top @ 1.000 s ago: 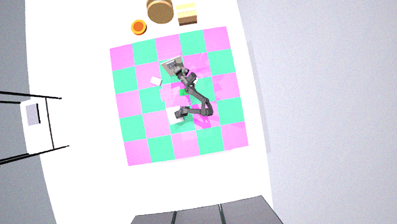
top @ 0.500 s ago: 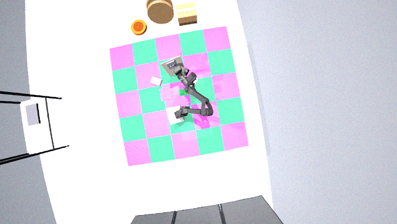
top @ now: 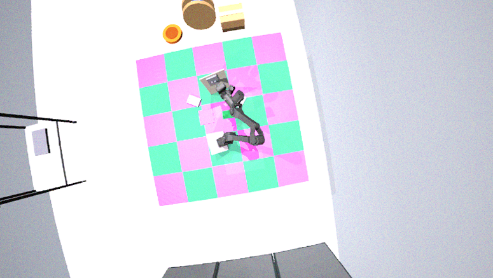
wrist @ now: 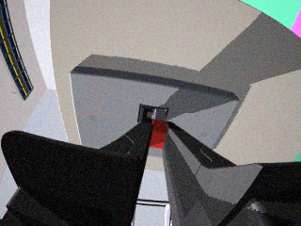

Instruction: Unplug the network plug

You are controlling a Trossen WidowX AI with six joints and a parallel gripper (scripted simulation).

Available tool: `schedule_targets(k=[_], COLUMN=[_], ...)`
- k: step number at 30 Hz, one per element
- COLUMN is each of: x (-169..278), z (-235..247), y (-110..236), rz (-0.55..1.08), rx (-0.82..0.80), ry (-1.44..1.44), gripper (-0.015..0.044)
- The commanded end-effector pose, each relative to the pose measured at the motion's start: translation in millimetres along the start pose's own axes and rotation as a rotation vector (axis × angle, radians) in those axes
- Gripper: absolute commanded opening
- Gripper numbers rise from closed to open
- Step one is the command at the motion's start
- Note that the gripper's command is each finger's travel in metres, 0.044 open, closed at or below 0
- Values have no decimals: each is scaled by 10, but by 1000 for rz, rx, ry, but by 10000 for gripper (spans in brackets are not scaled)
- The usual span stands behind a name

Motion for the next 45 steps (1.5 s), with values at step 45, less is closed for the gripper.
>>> schedule_targets(k=[45], x=[42], z=[-8], y=[222], rz=[0], rx=[2], ry=[-4], gripper=[0])
Point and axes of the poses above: the point midway between the two fingers, 35 mm back from their tips, its own y axis back along the fingers, its own z axis across the jaws, x = y × z, the point moved 4 cm from there along y, back along the fingers, and after that the axes turned 6 degrees about -y, right-handed, at the moved point
